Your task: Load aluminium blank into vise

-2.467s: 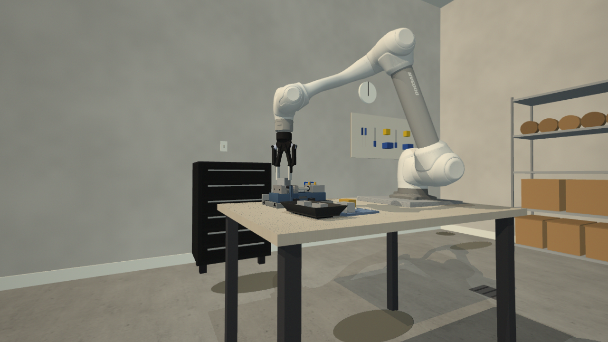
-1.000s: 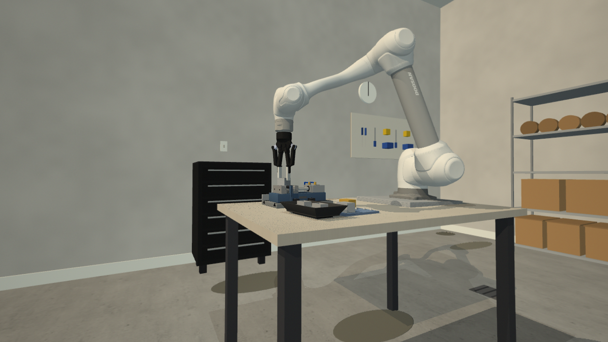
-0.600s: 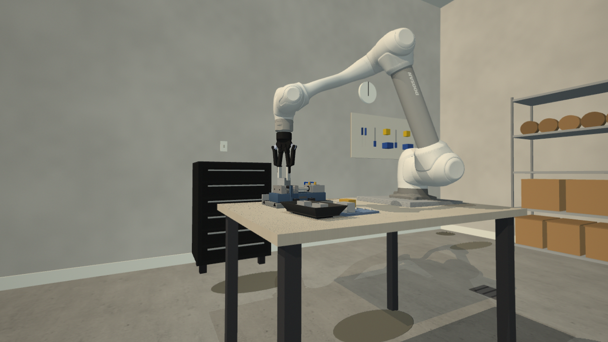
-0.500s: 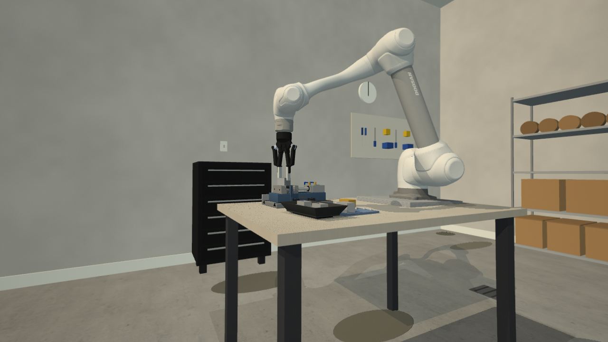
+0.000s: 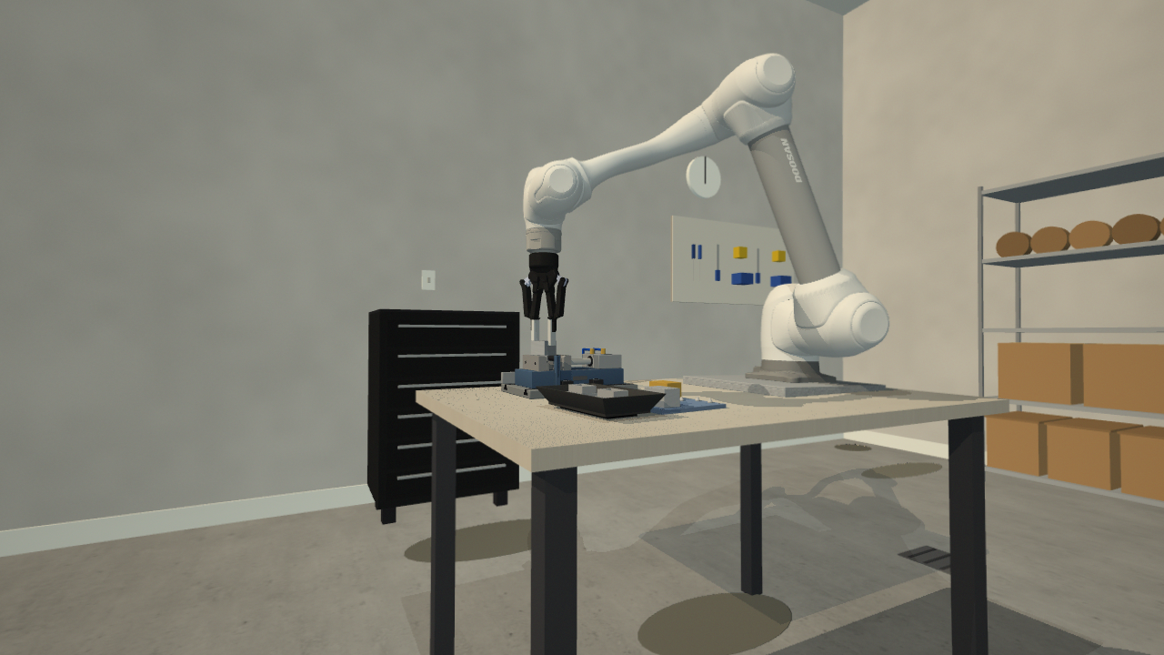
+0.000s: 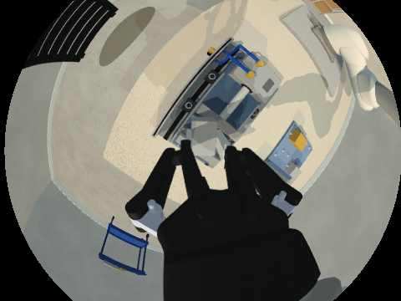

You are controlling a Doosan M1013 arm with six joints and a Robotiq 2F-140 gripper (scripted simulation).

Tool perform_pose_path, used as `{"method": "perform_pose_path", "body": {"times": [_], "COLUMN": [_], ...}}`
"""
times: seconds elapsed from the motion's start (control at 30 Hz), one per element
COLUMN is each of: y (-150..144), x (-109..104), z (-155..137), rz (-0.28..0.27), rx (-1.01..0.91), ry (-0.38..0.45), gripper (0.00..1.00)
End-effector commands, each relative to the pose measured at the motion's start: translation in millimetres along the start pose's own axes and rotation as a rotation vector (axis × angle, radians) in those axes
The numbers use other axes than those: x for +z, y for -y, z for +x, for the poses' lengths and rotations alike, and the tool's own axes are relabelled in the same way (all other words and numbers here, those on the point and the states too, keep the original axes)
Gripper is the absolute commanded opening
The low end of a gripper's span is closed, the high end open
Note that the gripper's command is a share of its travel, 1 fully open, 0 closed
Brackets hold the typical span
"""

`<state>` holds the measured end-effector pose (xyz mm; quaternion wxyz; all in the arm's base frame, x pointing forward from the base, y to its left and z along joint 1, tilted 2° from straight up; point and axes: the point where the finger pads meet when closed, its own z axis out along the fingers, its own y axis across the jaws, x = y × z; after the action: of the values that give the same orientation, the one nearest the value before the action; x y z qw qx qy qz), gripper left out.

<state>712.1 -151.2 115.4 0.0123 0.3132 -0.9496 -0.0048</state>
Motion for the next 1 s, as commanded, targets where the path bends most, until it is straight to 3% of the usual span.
{"method": "perform_pose_path", "body": {"times": [0.0,0.97], "y": [0,0], "x": [0,-16], "z": [0,0], "rz": [0.0,0.0], "rx": [0.0,0.0], "ry": [0.0,0.0], "gripper": [0.0,0.0]}}
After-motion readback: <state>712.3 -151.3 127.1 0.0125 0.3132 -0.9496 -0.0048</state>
